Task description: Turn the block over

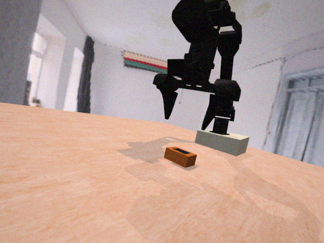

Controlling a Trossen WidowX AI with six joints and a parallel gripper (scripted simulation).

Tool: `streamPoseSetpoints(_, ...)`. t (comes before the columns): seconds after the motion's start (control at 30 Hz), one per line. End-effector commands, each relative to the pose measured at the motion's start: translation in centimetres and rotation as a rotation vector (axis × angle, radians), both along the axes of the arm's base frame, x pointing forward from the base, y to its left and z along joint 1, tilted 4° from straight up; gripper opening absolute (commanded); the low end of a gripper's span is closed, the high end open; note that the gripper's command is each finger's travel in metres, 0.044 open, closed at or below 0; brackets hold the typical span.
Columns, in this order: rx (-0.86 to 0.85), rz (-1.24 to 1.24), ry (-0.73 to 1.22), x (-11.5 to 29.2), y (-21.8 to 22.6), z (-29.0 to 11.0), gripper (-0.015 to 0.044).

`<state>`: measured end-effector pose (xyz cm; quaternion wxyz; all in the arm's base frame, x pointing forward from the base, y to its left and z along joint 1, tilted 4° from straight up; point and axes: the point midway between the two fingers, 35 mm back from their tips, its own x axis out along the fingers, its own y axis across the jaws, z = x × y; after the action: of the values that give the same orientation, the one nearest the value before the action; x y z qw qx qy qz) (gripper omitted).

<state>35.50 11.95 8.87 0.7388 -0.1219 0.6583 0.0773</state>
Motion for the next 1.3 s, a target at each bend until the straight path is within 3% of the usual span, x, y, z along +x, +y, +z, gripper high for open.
streamPoseSetpoints(0.0, 0.037, -0.083, 0.020, -1.1, 0.0, 0.3, 0.0440)
streamPoseSetpoints(0.47, 0.036, -0.083, 0.020, -0.7, -0.1, -4.5, 0.0440)
streamPoseSetpoints(1.27, 0.036, -0.083, 0.020, -0.4, -0.2, -7.8, 0.0440)
